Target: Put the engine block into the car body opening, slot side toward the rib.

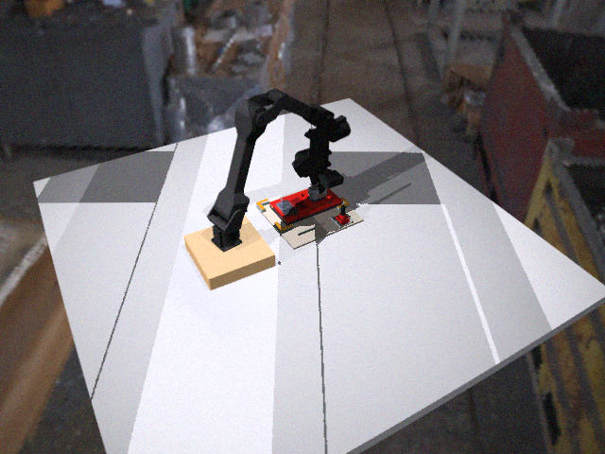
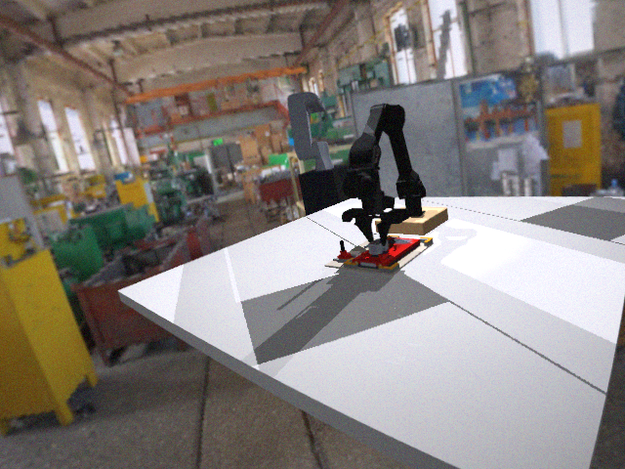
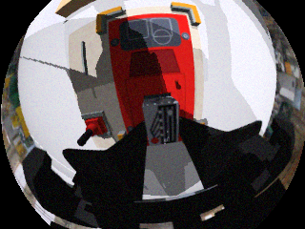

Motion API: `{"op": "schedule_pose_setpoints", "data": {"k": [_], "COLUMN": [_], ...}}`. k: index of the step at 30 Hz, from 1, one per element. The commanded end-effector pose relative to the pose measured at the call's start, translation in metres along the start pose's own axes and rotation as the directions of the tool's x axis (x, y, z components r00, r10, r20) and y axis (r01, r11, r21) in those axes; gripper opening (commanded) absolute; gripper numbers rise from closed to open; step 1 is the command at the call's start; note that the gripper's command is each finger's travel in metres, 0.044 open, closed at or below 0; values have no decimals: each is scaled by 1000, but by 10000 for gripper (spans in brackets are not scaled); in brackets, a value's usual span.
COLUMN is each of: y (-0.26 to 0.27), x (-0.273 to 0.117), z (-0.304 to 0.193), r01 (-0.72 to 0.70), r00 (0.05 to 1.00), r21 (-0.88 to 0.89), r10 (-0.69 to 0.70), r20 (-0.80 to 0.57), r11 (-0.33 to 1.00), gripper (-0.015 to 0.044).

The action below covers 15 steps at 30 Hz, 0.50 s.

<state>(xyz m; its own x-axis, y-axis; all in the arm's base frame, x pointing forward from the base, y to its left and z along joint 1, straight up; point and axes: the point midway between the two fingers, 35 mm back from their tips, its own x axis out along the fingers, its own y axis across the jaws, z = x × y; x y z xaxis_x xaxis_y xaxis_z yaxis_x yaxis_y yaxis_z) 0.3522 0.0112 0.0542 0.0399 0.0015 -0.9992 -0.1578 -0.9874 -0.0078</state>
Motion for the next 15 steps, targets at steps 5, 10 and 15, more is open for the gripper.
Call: {"op": "schedule_pose_setpoints", "data": {"k": [5, 10, 15], "y": [0, -1, -1], "x": [2, 3, 4], "z": [0, 0, 0], "r01": [3, 3, 3], "r00": [1000, 1000, 1000], "r21": [4, 6, 5], "r10": [-3, -3, -3], "r20": [-1, -1, -1], "r11": [1000, 1000, 1000], "gripper": [159, 159, 159]}}
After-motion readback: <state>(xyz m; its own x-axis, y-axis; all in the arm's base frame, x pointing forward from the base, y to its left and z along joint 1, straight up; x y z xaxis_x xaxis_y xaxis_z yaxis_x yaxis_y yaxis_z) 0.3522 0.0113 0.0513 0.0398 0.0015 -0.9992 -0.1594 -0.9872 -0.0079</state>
